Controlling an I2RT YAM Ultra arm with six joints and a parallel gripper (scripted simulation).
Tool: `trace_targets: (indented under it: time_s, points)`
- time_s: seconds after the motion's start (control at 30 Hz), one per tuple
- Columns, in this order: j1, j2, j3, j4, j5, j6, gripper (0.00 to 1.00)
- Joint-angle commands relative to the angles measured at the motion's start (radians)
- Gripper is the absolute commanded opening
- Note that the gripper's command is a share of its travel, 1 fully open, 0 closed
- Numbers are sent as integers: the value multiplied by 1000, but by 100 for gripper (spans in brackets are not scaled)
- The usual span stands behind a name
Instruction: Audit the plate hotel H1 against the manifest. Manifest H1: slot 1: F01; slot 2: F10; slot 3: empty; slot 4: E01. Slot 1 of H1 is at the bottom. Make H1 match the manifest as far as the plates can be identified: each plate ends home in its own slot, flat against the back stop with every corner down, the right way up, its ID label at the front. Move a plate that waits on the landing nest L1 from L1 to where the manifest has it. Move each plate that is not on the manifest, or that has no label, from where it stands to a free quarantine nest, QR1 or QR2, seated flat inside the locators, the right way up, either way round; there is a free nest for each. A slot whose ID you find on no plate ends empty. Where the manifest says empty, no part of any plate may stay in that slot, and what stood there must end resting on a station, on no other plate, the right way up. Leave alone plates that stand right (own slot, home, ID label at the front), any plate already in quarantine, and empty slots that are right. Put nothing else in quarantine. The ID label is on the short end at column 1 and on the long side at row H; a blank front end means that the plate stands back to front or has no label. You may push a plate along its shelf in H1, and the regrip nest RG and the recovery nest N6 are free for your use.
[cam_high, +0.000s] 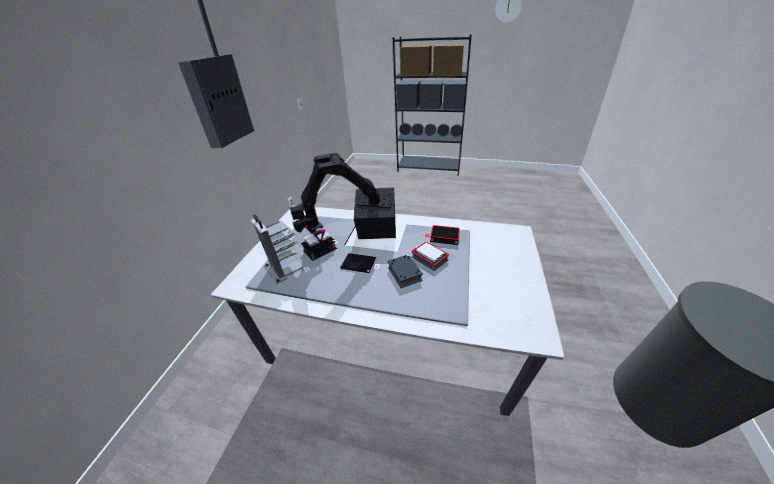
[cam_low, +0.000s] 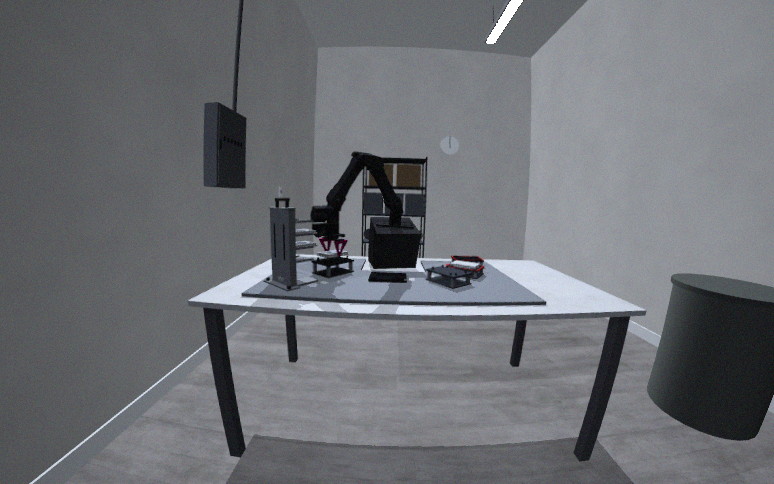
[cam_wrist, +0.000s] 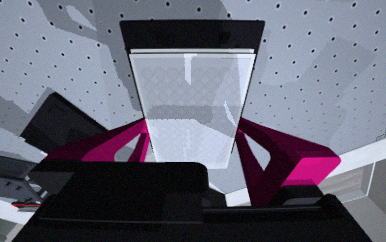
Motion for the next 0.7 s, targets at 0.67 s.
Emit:
trace_targets:
  time_s: [0.67]
  points:
    - [6,25,-1,43,2,10,86]
